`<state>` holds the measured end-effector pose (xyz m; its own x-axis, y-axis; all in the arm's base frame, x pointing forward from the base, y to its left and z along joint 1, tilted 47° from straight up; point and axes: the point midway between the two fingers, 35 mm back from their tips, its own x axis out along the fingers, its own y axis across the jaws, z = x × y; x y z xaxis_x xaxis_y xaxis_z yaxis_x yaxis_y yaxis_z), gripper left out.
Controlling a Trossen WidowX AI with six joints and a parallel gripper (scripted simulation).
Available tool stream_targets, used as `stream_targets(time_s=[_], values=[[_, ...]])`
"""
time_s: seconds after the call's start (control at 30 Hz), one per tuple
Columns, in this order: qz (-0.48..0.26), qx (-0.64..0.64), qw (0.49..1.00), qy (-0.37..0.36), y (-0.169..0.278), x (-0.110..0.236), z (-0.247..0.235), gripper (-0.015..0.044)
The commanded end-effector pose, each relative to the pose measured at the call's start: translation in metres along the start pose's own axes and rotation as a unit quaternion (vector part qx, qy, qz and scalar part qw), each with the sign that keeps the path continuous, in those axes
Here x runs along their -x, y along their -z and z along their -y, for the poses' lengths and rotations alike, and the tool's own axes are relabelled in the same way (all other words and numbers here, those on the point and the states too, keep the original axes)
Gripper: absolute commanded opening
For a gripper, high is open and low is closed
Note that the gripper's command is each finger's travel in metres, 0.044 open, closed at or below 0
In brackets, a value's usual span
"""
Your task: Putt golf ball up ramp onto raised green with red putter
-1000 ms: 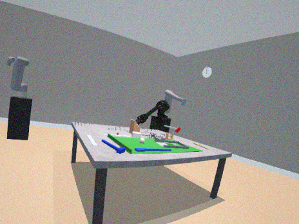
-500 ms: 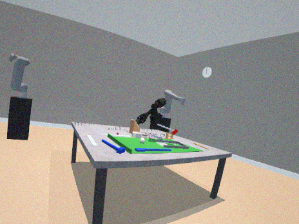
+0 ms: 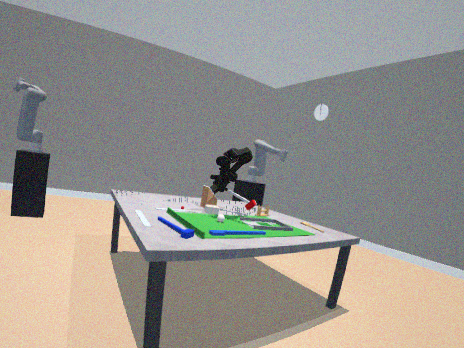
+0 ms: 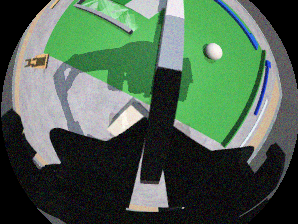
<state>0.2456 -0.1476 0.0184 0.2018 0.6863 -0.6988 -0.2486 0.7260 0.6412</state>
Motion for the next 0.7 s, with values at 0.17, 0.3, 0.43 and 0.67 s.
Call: stream_targets(time_s=[0.17,0.3,0.43,0.67], values=[[-0.006,-0.165,0.986,0.004,0.041,-0.001,0.046,0.0000],[-0.008,-0.239,0.971,0.003,0.063,-0.003,0.064,0.0000],[-0.010,-0.284,0.959,0.003,0.076,-0.005,0.074,0.0000],[-0.010,-0.283,0.959,0.003,0.076,-0.012,0.075,0.0000]])
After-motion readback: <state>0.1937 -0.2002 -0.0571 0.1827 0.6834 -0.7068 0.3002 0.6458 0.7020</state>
